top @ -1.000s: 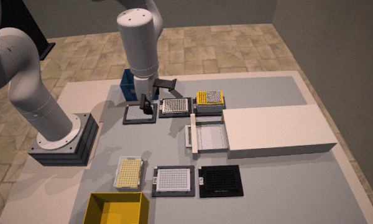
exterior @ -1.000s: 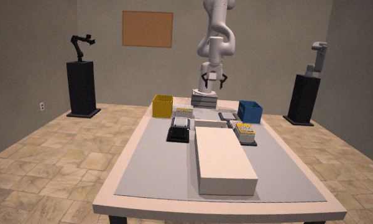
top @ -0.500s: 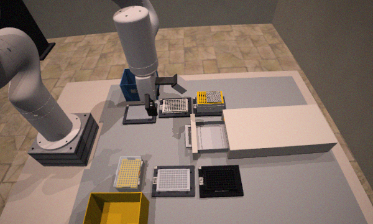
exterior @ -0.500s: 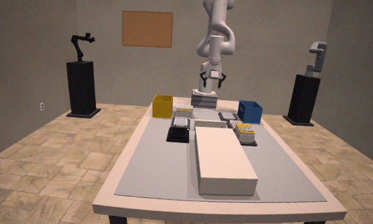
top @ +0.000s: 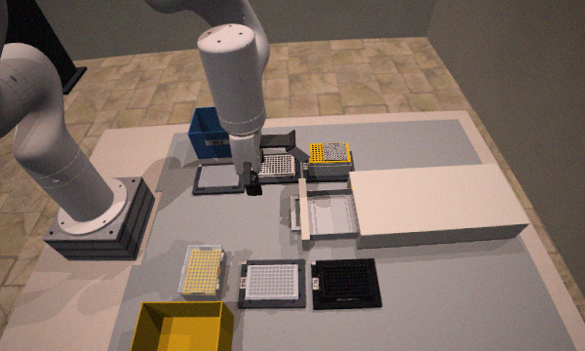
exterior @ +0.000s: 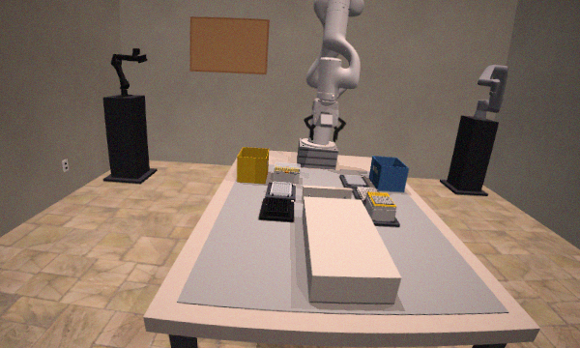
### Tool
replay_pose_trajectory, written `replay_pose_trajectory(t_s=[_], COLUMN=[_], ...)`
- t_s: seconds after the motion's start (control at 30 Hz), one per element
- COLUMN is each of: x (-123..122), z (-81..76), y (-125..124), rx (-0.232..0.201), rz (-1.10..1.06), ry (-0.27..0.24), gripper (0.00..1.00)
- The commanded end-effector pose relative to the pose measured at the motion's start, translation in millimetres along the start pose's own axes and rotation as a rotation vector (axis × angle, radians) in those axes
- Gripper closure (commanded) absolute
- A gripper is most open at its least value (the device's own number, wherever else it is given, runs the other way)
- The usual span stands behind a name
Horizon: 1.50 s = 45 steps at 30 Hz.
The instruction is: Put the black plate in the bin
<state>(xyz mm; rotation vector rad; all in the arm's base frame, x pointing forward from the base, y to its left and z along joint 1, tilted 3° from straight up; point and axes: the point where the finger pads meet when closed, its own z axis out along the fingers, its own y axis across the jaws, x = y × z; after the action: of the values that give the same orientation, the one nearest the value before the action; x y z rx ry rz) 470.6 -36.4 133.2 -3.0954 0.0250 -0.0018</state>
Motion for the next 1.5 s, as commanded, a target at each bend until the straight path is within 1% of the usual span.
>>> replay_pose_trajectory(t_s=[0.0, 0.47, 0.53, 1.03, 1.1, 1.47], x=[12, 64, 64, 118, 118, 159], z=[4.1, 25.6, 25.6, 48.6, 48.6, 65.4], y=[9, 51, 51, 97, 97, 130], rx=[0.001, 0.001, 0.001, 0.001, 0.001, 0.001], rz=[-0.001, -0.001, -0.001, -0.001, -0.001, -0.001], ry=[0.001, 0.001, 0.001, 0.001, 0.001, 0.001], gripper=[0.0, 0.0, 0.0, 0.0, 0.0, 0.0])
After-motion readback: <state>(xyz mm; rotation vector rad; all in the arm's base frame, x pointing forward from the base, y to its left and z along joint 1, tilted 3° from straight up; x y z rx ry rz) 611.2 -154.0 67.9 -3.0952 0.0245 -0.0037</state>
